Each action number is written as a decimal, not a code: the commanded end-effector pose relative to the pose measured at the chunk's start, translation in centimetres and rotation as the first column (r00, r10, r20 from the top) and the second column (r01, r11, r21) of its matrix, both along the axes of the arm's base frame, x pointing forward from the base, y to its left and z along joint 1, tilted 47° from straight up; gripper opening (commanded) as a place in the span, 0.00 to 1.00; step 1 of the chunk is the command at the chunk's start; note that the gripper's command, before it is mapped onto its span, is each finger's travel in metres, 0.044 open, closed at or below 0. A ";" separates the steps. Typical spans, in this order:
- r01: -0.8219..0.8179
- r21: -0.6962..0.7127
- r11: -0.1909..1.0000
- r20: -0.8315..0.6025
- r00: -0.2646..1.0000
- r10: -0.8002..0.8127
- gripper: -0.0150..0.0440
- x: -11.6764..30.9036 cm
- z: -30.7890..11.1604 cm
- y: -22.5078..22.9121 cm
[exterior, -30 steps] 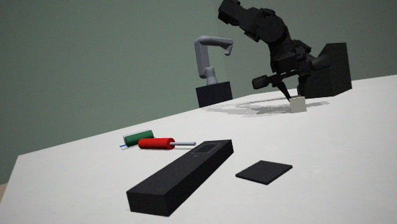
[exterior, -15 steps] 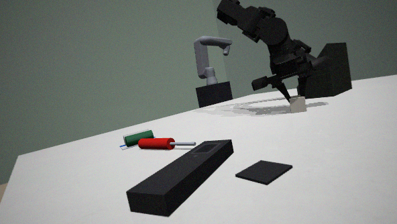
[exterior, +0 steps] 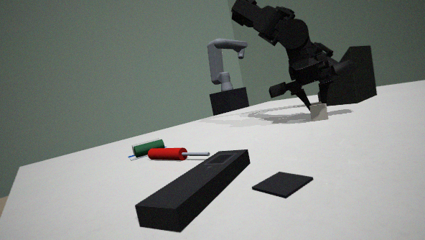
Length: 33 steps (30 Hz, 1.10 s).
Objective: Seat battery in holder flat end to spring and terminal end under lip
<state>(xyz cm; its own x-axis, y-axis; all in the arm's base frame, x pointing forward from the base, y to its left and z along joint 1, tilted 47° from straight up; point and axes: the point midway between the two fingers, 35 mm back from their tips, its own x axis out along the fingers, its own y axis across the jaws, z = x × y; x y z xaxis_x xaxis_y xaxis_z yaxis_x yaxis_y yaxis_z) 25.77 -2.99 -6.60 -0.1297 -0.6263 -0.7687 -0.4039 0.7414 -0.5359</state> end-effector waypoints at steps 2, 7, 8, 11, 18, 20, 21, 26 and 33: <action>0.003 0.000 1.000 0.006 1.000 -0.003 0.40 0.6 -0.1 0.1; 0.006 -0.001 1.000 0.004 1.000 -0.006 0.40 0.7 -0.1 0.2; 0.006 -0.001 1.000 0.003 1.000 -0.006 0.40 0.7 -0.1 0.2; 0.006 -0.001 1.000 0.003 1.000 -0.006 0.40 0.7 -0.1 0.2; 0.008 -0.002 1.000 0.002 1.000 -0.008 0.40 0.7 0.0 0.2; 0.008 -0.002 1.000 0.002 1.000 -0.008 0.40 0.7 0.0 0.2; 0.008 -0.002 1.000 0.002 1.000 -0.008 0.40 0.7 0.0 0.2; 0.008 -0.002 1.000 0.002 1.000 -0.008 0.44 0.7 -0.1 0.2; 0.008 -0.002 1.000 0.001 1.000 -0.008 0.57 0.7 0.1 0.4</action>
